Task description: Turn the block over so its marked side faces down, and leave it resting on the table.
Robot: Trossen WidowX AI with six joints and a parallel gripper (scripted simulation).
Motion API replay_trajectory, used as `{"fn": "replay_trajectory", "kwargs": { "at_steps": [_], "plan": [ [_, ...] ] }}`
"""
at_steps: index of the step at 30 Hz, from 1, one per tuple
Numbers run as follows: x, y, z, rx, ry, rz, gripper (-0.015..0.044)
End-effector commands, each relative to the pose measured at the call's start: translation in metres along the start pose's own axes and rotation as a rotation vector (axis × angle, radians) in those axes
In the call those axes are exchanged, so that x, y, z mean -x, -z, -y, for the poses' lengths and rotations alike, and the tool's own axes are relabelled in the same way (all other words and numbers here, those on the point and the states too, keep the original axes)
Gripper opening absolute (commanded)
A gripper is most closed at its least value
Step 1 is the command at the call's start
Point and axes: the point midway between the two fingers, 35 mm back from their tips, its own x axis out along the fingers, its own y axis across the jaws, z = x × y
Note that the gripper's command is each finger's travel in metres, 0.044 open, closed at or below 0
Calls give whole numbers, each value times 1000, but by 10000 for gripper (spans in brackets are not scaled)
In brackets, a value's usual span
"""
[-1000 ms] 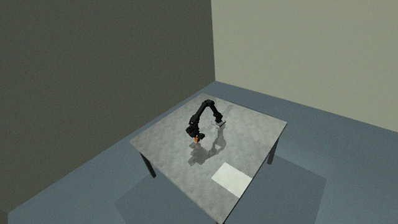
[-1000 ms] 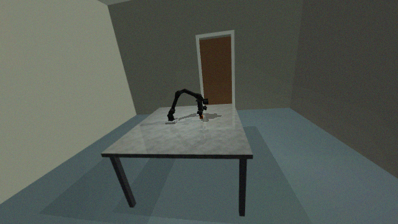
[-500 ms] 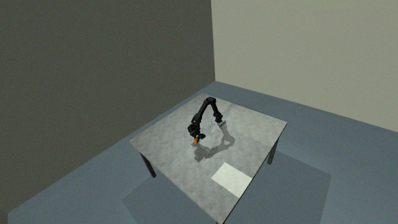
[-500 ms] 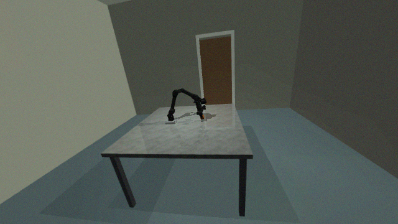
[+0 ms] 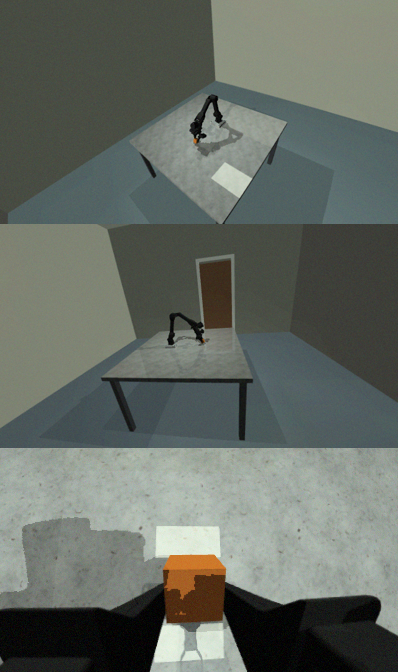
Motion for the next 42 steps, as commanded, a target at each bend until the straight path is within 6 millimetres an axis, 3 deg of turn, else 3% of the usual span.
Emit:
{"fn": "replay_trajectory", "kwargs": {
  "at_steps": [1, 10, 28, 42],
  "plan": [
    [2, 2, 0, -3, 3, 71, 0],
    [3, 4, 0, -3, 3, 122, 0],
    [-28, 4, 0, -1, 5, 395, 0],
    [-26, 16, 0, -1, 4, 615, 0]
  ]
}}
